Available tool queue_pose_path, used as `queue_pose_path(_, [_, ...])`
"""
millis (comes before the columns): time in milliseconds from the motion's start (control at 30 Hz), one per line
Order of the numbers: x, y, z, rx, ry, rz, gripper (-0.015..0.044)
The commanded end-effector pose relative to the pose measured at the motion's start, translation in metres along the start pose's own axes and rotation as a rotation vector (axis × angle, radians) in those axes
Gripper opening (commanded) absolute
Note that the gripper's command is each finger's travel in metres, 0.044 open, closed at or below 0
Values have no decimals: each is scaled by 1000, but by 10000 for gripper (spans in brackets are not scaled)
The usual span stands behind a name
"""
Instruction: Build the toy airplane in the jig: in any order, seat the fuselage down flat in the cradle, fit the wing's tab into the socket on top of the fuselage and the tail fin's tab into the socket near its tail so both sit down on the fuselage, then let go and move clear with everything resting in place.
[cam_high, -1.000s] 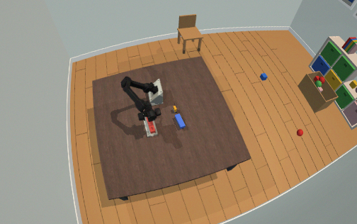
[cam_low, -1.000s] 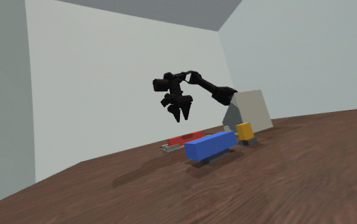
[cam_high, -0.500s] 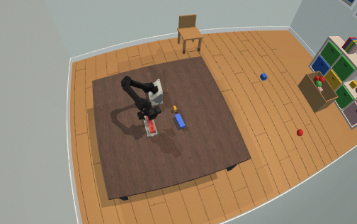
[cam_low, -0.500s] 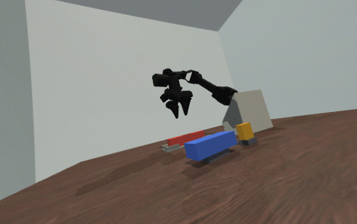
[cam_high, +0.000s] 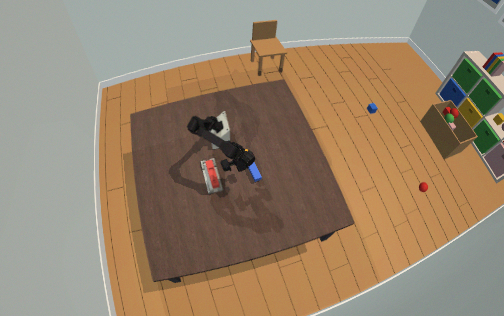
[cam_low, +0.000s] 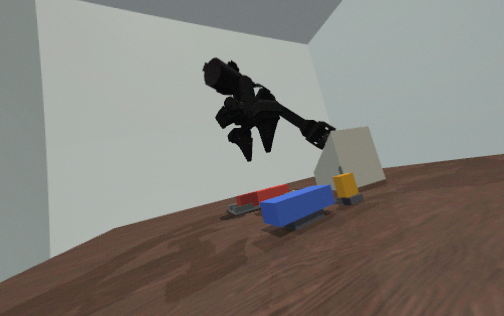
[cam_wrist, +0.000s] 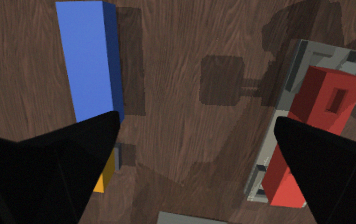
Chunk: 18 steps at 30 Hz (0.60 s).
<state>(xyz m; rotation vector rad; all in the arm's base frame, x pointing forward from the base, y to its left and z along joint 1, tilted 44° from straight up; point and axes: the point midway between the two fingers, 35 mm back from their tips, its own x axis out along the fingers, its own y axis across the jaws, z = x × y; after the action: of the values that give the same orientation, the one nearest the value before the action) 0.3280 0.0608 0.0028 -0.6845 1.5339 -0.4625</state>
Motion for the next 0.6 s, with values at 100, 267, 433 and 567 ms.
queue_pose_path(100, [15, 104, 5, 5, 7, -12, 440])
queue_pose_path(267, [15, 107, 5, 5, 7, -13, 440])
queue_pose_path(433, [37, 107, 6, 5, 7, -13, 440])
queue_pose_path(567, [59, 106, 5, 5, 7, -14, 440])
